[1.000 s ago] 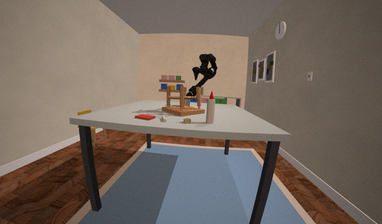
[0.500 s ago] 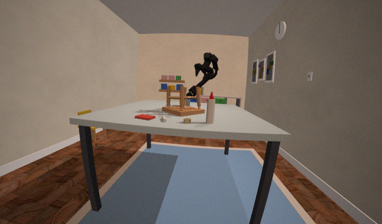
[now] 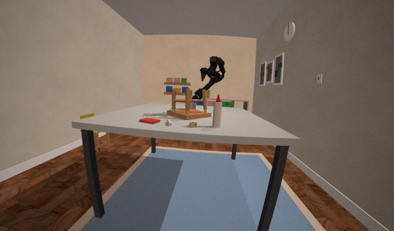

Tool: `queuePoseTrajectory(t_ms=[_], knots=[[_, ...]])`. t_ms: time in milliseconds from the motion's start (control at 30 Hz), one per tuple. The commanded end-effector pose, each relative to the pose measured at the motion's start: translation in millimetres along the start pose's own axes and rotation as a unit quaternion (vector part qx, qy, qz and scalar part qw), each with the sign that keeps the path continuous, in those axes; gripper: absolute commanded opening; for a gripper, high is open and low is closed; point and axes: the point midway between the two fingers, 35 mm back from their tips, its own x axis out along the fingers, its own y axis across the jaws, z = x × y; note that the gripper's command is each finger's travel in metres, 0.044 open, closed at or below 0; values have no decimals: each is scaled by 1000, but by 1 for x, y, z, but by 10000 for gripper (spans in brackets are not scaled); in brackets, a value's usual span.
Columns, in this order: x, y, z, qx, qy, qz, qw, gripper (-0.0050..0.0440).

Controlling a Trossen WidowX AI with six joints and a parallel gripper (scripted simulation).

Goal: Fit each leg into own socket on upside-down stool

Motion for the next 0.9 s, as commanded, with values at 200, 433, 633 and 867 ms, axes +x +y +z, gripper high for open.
queuePoseTrajectory(t_ms=[200, 433, 633, 867], knots=[[16, 5, 0, 0, 2, 29, 1000, 440], [27, 10, 0, 0, 2, 50, 999, 440], [36, 13, 0, 0, 2, 68, 998, 440], [44, 17, 0, 0, 2, 83, 997, 440]])
